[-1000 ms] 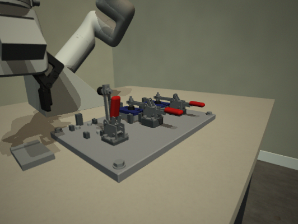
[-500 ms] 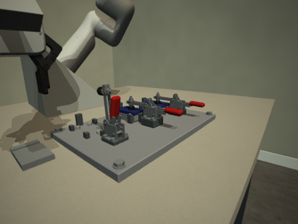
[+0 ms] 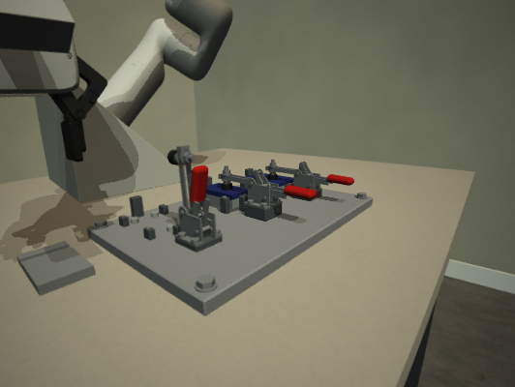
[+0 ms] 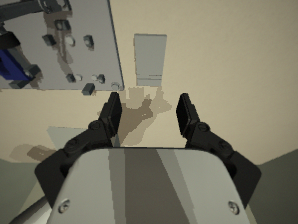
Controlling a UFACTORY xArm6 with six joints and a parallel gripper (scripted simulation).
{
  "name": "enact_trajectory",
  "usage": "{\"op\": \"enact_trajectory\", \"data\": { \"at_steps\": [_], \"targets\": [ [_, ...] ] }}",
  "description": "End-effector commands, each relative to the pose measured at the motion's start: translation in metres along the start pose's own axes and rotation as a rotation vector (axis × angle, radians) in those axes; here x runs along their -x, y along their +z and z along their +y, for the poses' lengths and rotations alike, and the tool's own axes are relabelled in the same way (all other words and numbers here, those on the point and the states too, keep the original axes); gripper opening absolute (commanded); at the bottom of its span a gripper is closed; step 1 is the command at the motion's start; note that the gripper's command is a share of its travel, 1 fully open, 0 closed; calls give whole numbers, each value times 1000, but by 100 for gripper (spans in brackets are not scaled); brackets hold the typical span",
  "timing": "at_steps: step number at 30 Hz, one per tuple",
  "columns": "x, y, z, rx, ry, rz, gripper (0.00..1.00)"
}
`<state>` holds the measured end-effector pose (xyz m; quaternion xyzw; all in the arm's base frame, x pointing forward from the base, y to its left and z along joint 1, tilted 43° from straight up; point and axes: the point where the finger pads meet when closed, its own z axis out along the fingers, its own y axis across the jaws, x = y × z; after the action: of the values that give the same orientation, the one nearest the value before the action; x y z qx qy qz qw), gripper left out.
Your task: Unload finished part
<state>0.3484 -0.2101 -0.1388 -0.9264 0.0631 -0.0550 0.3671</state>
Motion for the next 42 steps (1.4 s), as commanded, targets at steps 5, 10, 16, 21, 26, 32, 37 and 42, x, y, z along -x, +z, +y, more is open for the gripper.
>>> {"op": "enact_trajectory", "data": {
  "at_steps": [5,10,16,21,26,32,37,42],
  "targets": [
    [-1,-4,1,3,-1,3,81],
    [-1,-11,1,3,-1,3,81],
    [-1,-21,1,3,-1,3,81],
    [-1,-39,1,3,-1,3,81],
    [-1,-59,1,3,-1,3,81],
    [-1,-72,1,3,-1,3,81],
    [-1,-85,0,3,-1,3,81],
    [-1,-92,0,3,-1,3,81]
  ]
}}
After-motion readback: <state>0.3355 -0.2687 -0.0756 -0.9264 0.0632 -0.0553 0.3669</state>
